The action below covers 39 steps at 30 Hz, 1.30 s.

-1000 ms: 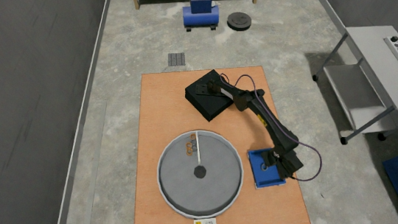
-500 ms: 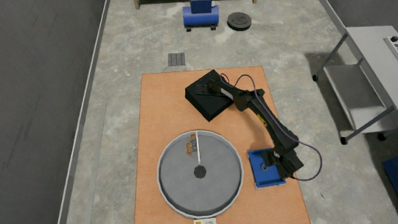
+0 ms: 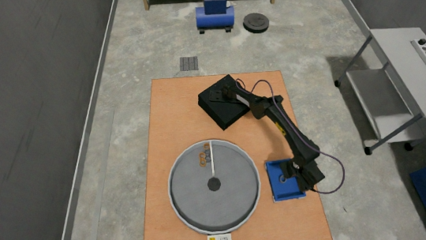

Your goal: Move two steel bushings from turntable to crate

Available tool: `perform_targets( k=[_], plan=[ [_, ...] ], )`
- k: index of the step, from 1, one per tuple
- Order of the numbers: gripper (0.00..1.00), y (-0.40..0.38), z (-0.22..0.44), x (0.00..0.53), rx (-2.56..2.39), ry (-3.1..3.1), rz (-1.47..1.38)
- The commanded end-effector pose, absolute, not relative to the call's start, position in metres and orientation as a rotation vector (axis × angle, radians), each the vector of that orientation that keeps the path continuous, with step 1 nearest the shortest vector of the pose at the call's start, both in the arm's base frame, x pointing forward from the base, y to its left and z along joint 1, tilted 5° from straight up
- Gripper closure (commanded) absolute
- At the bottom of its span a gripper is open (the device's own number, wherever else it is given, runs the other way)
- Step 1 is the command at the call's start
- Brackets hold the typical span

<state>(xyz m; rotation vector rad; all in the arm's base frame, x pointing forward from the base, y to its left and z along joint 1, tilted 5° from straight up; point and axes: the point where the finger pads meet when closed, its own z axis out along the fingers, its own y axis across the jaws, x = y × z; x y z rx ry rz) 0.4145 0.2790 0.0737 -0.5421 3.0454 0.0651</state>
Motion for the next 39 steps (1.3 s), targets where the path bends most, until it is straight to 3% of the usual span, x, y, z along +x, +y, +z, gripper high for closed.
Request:
perform_targets(
  k=[1,23,39],
  plan=[
    [0.86,0.274,0.08,0.425,-0.524,3.019,0.059],
    [0.87,0.234,0.084,0.42,-0.526,3.006,0.081],
    [0.87,0.052,0.068,0.394,-0.526,3.005,0.08]
  ],
)
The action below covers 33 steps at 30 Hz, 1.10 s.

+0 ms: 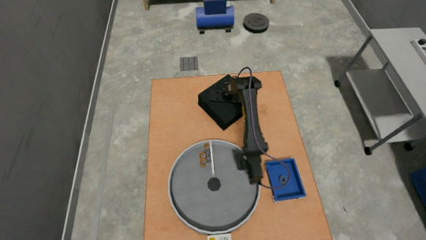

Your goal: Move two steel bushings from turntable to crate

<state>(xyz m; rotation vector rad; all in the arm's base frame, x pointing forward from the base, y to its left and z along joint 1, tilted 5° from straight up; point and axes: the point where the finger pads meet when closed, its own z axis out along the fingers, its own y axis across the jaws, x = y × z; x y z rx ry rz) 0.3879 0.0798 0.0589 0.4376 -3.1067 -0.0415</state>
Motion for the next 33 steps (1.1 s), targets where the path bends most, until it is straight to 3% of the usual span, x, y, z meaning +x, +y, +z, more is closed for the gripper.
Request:
perform_targets(
  k=[1,13,33],
  plan=[
    [0.87,0.041,0.067,0.393,0.557,-3.182,-0.084],
    [0.87,-0.101,0.054,0.385,0.558,-3.189,-0.067],
    [0.87,-0.122,0.06,0.381,0.572,-3.19,-0.062]
  ],
)
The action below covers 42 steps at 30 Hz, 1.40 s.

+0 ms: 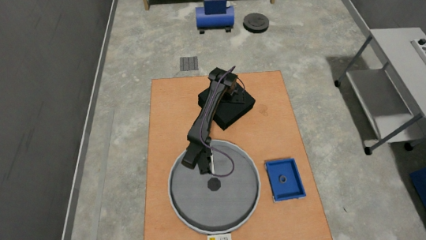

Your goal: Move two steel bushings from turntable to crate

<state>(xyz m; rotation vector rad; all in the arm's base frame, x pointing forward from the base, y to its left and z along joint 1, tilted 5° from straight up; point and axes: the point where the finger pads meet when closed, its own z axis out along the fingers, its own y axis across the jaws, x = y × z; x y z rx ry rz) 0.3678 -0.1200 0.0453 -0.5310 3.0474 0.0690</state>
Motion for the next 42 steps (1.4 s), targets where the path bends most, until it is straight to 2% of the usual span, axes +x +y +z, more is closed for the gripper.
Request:
perform_targets(
  k=[1,42],
  plan=[
    [0.87,-0.1221,0.0597,0.3807,-0.537,2.993,0.058],
    [0.87,-0.1223,0.0549,0.3831,-0.534,3.004,0.067]
  ],
)
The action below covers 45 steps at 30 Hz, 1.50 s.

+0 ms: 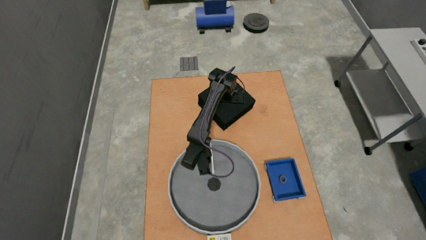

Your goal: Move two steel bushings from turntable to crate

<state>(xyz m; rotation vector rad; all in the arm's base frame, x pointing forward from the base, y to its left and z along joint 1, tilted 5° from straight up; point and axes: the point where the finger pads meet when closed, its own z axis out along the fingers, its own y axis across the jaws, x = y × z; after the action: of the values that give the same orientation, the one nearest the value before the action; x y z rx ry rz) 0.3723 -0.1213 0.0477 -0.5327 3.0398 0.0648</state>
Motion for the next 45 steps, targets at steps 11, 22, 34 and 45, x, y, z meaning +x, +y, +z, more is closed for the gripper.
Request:
perform_targets(
  k=[11,22,34,45],
  plan=[
    [0.87,-0.122,0.055,0.383,-0.534,3.004,0.067],
    [0.87,-0.122,0.055,0.383,-0.534,3.004,0.067],
    [0.87,-0.124,0.066,0.386,-0.531,2.967,0.034],
    [0.87,-0.122,0.063,0.382,-0.532,2.981,0.047]
  ],
)
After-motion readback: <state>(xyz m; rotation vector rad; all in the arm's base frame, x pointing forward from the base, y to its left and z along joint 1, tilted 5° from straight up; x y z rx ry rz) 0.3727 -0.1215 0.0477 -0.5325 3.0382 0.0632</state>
